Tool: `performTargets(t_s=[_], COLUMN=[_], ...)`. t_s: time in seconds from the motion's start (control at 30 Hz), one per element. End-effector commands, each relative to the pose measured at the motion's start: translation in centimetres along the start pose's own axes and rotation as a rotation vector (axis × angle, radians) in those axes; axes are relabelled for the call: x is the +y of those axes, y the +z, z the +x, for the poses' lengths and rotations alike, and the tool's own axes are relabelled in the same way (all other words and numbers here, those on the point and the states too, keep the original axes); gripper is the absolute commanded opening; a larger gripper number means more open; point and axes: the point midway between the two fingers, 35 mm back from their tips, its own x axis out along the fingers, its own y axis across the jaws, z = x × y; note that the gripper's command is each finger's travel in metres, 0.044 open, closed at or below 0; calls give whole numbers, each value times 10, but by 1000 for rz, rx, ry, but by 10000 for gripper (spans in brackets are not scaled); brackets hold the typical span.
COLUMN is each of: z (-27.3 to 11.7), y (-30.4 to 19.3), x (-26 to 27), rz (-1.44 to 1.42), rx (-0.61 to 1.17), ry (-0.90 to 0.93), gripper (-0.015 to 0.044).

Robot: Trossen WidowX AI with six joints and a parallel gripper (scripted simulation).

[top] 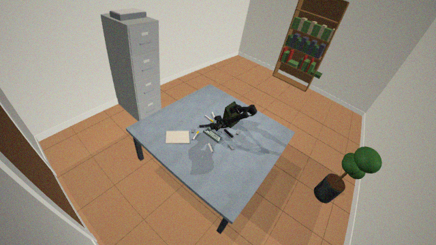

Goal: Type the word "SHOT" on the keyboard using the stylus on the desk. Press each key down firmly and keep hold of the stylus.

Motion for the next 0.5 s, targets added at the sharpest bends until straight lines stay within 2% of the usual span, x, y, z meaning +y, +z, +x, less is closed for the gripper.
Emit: performTargets(t_s=[0.0,0.47], z=[4,12], y=[0,-5], x=[-2,-2], rz=[6,6], rx=[-2,-2], ry=[-10,-11], gripper=[150,150])
